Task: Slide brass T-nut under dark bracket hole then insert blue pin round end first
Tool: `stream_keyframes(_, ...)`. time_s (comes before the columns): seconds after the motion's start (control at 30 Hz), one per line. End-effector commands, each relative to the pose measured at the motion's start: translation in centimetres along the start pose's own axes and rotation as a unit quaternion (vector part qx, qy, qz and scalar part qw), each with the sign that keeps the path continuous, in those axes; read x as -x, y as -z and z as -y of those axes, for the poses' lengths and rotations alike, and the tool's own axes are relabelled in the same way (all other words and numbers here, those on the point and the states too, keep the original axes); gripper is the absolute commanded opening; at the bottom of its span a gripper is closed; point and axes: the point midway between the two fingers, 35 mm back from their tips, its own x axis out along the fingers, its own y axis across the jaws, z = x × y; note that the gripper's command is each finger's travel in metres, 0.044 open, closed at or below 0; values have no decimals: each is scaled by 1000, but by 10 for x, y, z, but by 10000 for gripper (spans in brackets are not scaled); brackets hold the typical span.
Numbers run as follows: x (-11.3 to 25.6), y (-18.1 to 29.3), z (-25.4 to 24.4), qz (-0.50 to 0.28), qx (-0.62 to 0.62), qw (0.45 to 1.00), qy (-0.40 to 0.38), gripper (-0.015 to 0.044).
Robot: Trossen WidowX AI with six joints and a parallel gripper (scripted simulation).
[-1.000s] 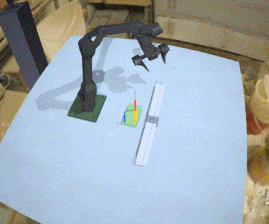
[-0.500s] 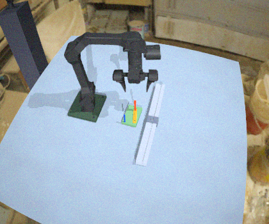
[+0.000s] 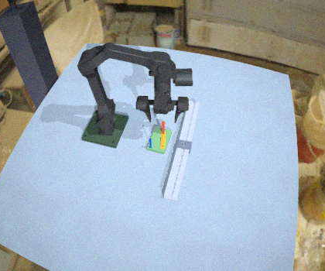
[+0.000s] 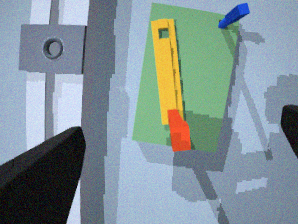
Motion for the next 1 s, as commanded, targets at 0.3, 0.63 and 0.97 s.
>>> stream_keyframes(0.3,-19,6,-1,-1,2,1000,-1,440)
stream_keyframes(0.63,-35,10,-1,-1,2,1000,-1,440)
stream_keyframes(0.97,-50,15,-1,-1,2,1000,-1,440)
